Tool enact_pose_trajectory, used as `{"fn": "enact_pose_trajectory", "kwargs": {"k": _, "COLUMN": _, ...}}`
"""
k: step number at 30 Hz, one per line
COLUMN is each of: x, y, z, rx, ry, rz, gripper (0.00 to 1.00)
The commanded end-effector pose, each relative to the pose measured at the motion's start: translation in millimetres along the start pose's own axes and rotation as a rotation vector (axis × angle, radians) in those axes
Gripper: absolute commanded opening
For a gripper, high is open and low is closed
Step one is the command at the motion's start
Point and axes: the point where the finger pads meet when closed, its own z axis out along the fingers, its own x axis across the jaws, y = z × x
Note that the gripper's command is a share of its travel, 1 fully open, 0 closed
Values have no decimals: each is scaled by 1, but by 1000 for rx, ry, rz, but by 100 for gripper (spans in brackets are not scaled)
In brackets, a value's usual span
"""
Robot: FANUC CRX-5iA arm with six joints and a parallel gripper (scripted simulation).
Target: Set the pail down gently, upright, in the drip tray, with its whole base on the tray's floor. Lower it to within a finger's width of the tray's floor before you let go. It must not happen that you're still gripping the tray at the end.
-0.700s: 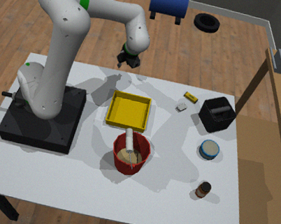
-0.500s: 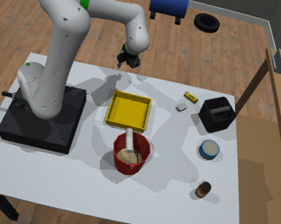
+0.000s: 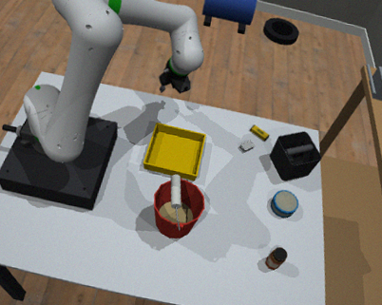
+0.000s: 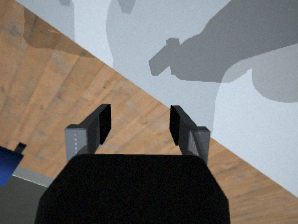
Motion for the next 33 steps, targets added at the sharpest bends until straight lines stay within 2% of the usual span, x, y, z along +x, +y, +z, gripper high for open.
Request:
{"fn": "enact_pose_trajectory", "kwargs": {"k": 1, "x": -2, "y": -5, "z": -6, "rx": 6, "ry": -4, "rz": 1, "gripper": 100}}
{"fn": "enact_pose_trajectory", "kwargs": {"k": 5, "x": -4, "y": -29, "z": -29, "rx": 32, "ry": -14, "rz": 14, "gripper": 100}}
{"fn": "enact_pose_trajectory", "kwargs": {"k": 11, "x": -1, "y": -96, "z": -96, "rx": 122, "ry": -40, "rz": 64, "gripper": 100}}
{"fn": "enact_pose_trajectory", "kwargs": {"k": 13, "x": -1, "y": -96, "z": -96, "rx": 122, "ry": -40, "rz": 64, "gripper": 100}}
{"fn": "enact_pose_trajectory", "kwargs": {"k": 14, "x": 3, "y": -120, "z": -122, "rx": 142, "ry": -45, "rz": 77, "gripper": 100}}
{"fn": "enact_pose_trajectory", "kwargs": {"k": 15, "x": 7, "y": -132, "z": -135, "rx": 164, "ry": -49, "rz": 92, "gripper": 100}}
{"fn": "enact_pose_trajectory", "kwargs": {"k": 18, "x": 18, "y": -156, "z": -162, "rx": 227, "ry": -58, "rz": 139, "gripper": 100}}
{"fn": "enact_pose_trajectory", "kwargs": {"k": 28, "x": 72, "y": -242, "z": -269, "rx": 349, "ry": -63, "rz": 248, "gripper": 100}}
{"fn": "enact_pose_trajectory", "kwargs": {"k": 30, "x": 72, "y": -242, "z": -269, "rx": 349, "ry": -63, "rz": 248, "gripper": 100}}
{"fn": "enact_pose_trajectory", "kwargs": {"k": 31, "x": 91, "y": -265, "z": -299, "rx": 372, "ry": -63, "rz": 272, "gripper": 100}}
{"fn": "enact_pose_trajectory", "kwargs": {"k": 33, "x": 105, "y": -273, "z": -314, "rx": 405, "ry": -60, "rz": 309, "gripper": 100}}
